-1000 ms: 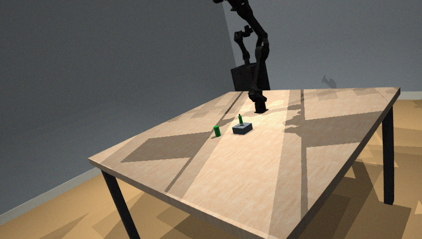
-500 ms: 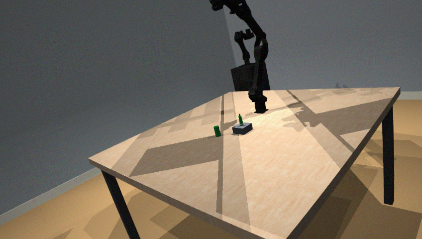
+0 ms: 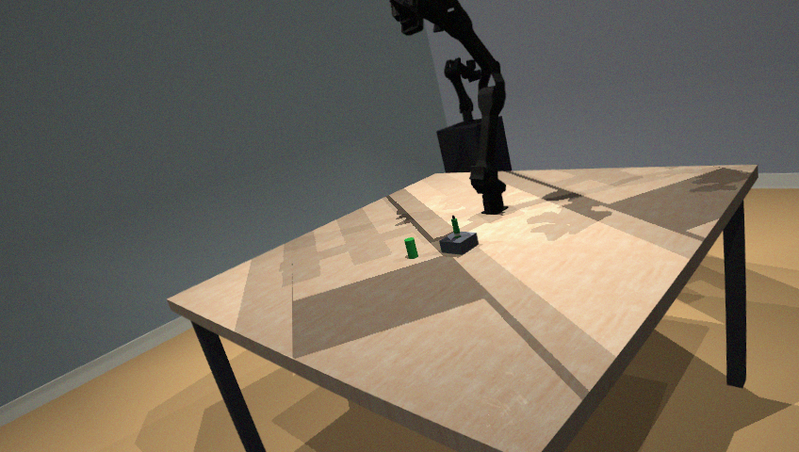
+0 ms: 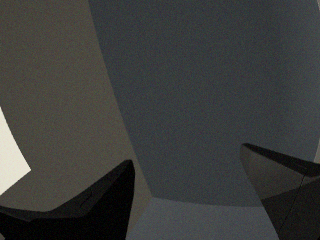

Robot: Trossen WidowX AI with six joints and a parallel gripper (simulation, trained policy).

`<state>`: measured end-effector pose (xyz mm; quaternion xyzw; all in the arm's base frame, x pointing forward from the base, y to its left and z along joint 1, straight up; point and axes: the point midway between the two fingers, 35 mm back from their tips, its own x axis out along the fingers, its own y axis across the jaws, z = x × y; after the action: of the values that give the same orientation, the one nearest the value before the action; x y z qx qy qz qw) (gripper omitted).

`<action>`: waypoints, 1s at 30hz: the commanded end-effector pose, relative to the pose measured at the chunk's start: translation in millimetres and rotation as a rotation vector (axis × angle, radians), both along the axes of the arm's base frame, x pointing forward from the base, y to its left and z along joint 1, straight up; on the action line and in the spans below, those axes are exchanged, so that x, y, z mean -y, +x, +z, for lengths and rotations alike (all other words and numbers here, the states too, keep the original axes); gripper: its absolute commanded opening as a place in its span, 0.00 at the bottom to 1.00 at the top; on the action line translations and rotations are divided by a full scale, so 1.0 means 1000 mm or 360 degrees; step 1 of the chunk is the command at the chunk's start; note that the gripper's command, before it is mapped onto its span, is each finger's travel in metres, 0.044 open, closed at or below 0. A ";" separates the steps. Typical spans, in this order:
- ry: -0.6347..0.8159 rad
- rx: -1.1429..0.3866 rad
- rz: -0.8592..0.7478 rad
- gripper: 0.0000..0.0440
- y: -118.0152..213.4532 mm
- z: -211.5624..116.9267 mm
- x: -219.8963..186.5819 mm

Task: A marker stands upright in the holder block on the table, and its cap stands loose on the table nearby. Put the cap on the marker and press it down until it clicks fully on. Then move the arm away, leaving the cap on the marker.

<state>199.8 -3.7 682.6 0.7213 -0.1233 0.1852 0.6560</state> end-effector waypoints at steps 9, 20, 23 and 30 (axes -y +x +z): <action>0.0037 -0.0263 0.0060 0.75 0.027 -0.035 -0.005; 0.0063 -0.0505 0.0117 0.76 0.049 -0.069 -0.012; 0.0069 -0.0572 0.0131 0.76 0.055 -0.078 -0.014; 0.0081 -0.0726 0.0162 0.76 0.067 -0.101 -0.019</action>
<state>260.5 13.2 592.3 0.7650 0.0438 0.0618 0.6395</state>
